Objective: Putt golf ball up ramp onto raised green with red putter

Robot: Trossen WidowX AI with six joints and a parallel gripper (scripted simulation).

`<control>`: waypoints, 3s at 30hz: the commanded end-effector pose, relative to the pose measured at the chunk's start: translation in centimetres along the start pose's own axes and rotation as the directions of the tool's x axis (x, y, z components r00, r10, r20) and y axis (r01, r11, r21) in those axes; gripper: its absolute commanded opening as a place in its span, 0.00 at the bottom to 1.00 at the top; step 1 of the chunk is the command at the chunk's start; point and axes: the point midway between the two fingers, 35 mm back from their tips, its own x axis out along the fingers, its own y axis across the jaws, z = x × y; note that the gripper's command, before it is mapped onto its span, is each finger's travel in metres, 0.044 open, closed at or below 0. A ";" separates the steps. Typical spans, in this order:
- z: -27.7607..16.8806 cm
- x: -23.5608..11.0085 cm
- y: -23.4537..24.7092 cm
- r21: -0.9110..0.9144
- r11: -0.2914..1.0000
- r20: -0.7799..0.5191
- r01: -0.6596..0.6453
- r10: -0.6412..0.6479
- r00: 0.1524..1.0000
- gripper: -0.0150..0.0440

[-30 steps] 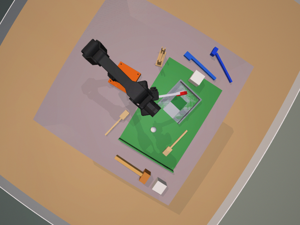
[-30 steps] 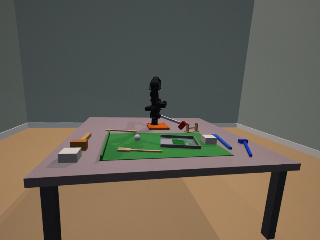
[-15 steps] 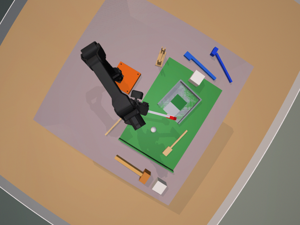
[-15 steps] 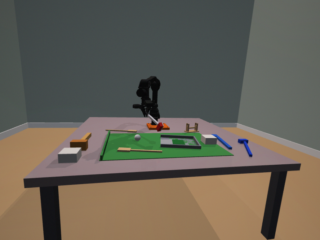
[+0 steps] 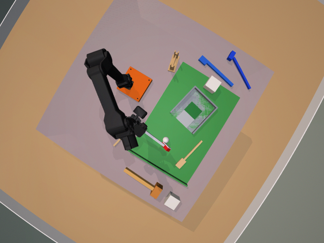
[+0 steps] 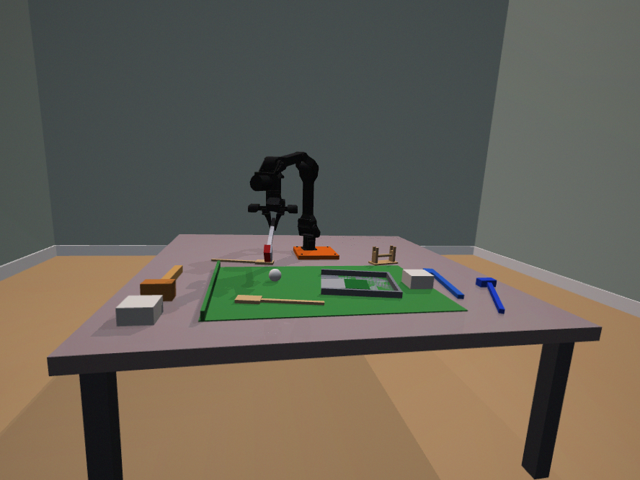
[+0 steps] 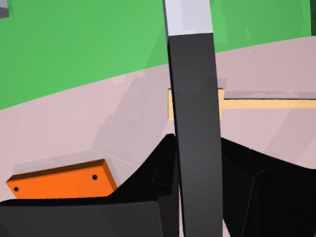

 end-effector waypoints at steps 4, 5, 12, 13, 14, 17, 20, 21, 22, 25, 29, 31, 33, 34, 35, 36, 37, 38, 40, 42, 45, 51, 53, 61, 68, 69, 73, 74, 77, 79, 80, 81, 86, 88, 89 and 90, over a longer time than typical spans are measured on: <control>-0.5 -0.4 -1.1 0.073 0.997 0.001 0.012 -0.012 1.000 0.25; -0.5 -0.3 -1.2 0.073 0.997 0.001 0.012 -0.012 1.000 0.25; -0.4 1.5 -1.2 0.073 0.997 0.001 0.012 -0.012 1.000 0.25; -0.4 1.9 -1.2 0.073 0.997 0.001 0.012 -0.012 1.000 0.25; -0.4 2.3 -1.2 0.073 0.997 0.001 0.012 -0.012 1.000 0.25; -0.4 3.4 -1.2 0.073 0.997 0.001 0.012 -0.012 1.000 0.25; -0.5 3.6 -1.2 0.073 0.997 0.001 0.012 -0.012 1.000 0.25; -0.5 3.7 -1.2 0.073 0.997 0.001 0.012 -0.012 1.000 0.25; -0.5 3.8 -1.2 0.073 0.997 0.001 0.012 -0.012 1.000 0.25; -0.4 4.1 -1.2 0.073 0.997 0.001 0.012 -0.012 1.000 0.25; -0.4 4.8 -1.2 0.073 0.997 0.001 0.012 -0.012 1.000 0.25; -0.4 5.1 -1.2 0.073 0.997 0.001 0.012 -0.012 1.000 0.25; -0.4 5.4 -1.2 0.073 0.997 0.001 0.012 -0.012 1.000 0.25; -0.4 5.6 -1.2 0.073 0.997 0.001 0.012 -0.012 1.000 0.25; -0.4 5.7 -1.2 0.073 0.997 0.001 0.012 -0.012 1.000 0.25; -0.4 5.9 -1.2 0.073 0.997 0.001 0.012 -0.012 1.000 0.25; -0.4 6.1 -1.2 0.073 0.997 0.001 0.012 -0.012 1.000 0.25; -0.4 6.2 -1.2 0.073 0.997 0.001 0.012 -0.012 1.000 0.25; -0.4 6.5 -1.2 0.073 0.997 0.001 0.012 -0.012 1.000 0.25; -0.5 6.3 -1.1 0.066 0.998 -0.004 0.006 -0.006 1.000 0.25; -0.5 6.3 -1.1 0.066 0.998 -0.004 0.006 -0.006 1.000 0.25; -0.5 6.3 -1.2 0.067 0.998 -0.004 0.007 -0.006 1.000 0.25; -0.5 6.3 -1.7 0.067 0.998 -0.003 0.008 -0.008 1.000 0.25; -0.7 6.5 -4.2 0.073 0.997 0.001 0.015 -0.015 1.000 0.25; -0.8 6.7 -3.9 0.077 0.997 -0.004 0.009 -0.008 1.000 0.25; -0.7 6.7 -3.7 0.077 0.997 -0.003 0.008 -0.008 1.000 0.25; 0.4 6.6 0.5 0.076 0.997 -0.001 0.006 -0.006 1.000 0.25; 0.6 6.6 1.8 0.076 0.997 -0.001 0.006 -0.006 1.000 0.25; 0.8 6.6 5.5 0.074 0.997 0.001 0.003 -0.003 1.000 0.25; 0.7 6.7 8.0 0.074 0.997 0.002 0.002 -0.002 1.000 0.25; 0.6 6.7 8.9 0.073 0.997 0.002 0.001 -0.001 1.000 0.25; 0.5 6.7 9.4 0.073 0.997 0.002 0.001 -0.001 1.000 0.25; 0.5 6.5 9.6 0.073 0.997 0.003 0.001 -0.001 1.000 0.25; 0.5 6.0 9.6 0.073 0.997 0.003 0.001 -0.001 1.000 0.25; 0.5 5.7 9.6 0.073 0.997 0.003 0.001 -0.001 1.000 0.25; 0.6 5.2 9.6 0.073 0.997 0.003 0.001 -0.001 1.000 0.25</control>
